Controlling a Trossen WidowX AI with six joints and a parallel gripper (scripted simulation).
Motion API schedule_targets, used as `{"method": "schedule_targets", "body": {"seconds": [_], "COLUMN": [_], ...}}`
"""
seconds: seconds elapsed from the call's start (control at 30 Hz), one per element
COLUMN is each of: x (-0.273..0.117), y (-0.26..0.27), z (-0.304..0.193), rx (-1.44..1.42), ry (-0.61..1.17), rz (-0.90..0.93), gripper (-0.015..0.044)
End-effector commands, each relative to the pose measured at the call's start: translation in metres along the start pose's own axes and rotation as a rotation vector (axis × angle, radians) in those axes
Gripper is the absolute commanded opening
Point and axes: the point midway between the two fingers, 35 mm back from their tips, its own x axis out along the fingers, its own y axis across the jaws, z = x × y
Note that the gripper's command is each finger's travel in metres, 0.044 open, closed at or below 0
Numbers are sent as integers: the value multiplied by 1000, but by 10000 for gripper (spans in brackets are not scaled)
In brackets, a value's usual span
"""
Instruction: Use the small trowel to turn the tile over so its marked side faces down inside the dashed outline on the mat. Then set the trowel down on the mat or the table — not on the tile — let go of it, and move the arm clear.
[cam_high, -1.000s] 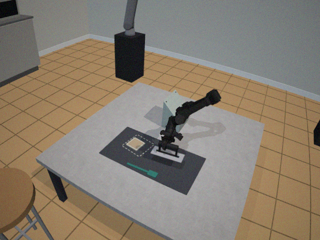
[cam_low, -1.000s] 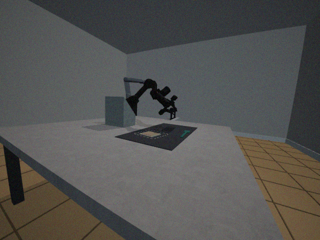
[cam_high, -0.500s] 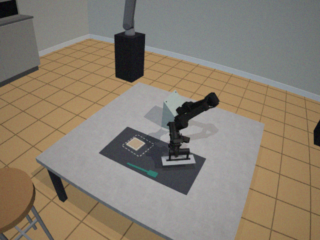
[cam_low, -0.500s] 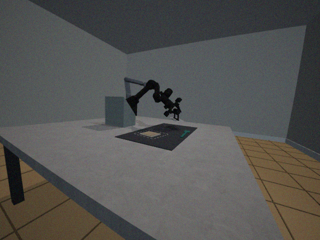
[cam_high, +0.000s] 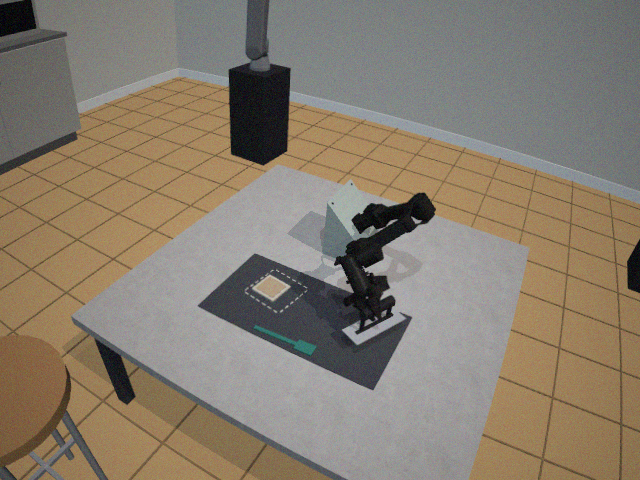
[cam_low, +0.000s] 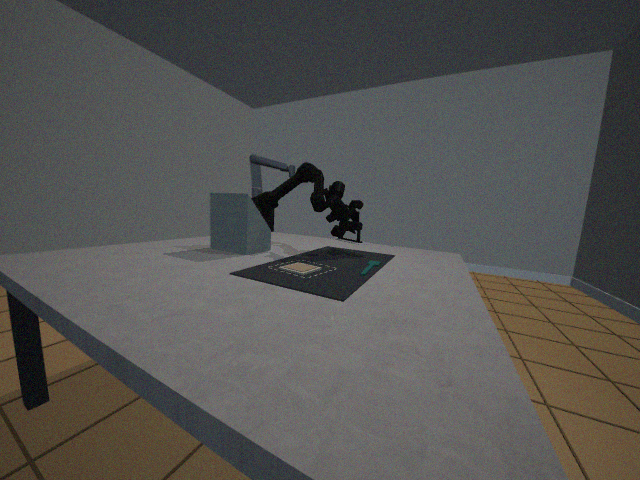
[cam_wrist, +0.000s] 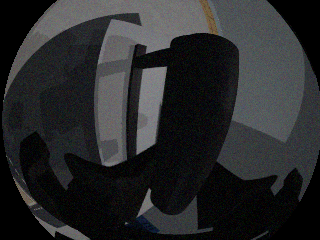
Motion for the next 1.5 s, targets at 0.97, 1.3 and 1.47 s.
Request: {"method": "schedule_targets", "body": {"seconds": [0.97, 1.3, 1.47], "x": [34, 42, 42], "y": [25, 33, 33], "z": [30, 30, 30], "rx": [-211, -212, -212], "ry": [-210, -210, -210], "rz": [15, 14, 14], "gripper": [0, 53, 184]}}
